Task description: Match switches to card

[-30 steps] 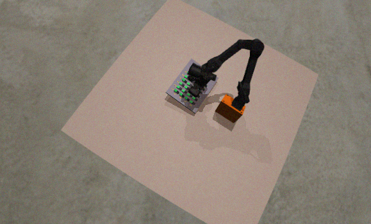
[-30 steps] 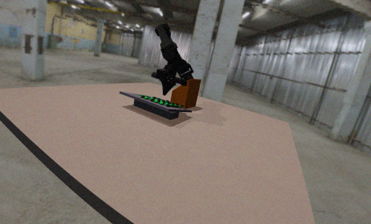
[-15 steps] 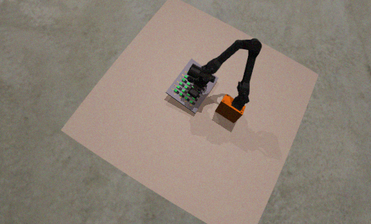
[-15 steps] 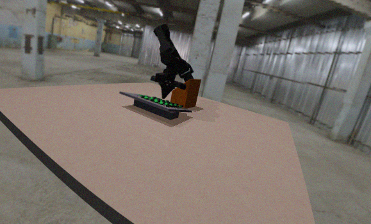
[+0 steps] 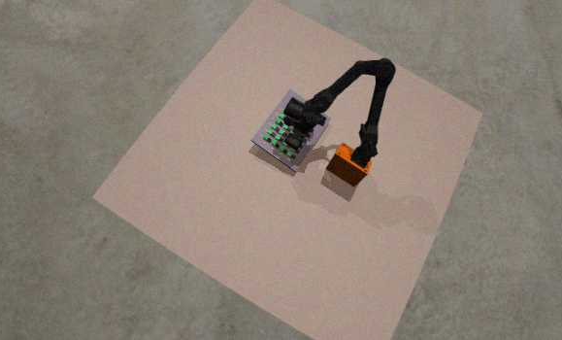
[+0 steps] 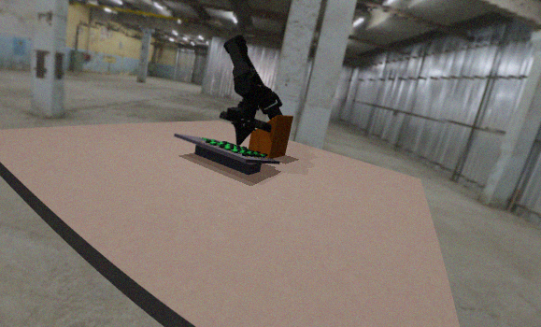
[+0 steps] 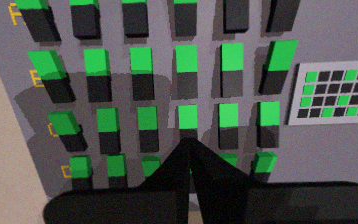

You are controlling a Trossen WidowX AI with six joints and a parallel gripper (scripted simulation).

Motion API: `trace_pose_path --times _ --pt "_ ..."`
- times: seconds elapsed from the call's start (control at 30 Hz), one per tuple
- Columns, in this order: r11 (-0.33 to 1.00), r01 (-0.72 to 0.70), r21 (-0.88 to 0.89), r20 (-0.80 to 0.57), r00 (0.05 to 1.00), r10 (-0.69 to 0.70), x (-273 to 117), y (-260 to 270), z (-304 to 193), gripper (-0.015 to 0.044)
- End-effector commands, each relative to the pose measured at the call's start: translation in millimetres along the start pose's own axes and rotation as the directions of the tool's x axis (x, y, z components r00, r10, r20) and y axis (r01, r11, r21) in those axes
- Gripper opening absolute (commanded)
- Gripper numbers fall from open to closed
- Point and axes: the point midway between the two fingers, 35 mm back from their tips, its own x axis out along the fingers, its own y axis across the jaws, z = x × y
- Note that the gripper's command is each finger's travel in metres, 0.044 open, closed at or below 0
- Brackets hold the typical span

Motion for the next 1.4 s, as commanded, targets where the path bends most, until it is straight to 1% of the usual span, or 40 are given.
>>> trace_pose_path --times 0.0,1.37 --pt "1.0 0.004 -0.007 -0.001 1.0 -0.004 0.7 -0.2 -0.3 0.0" --pt "1.0 0.004 -0.007 -0.001 1.0 -0.004 4.5 -0.2 -0.4 0.0"
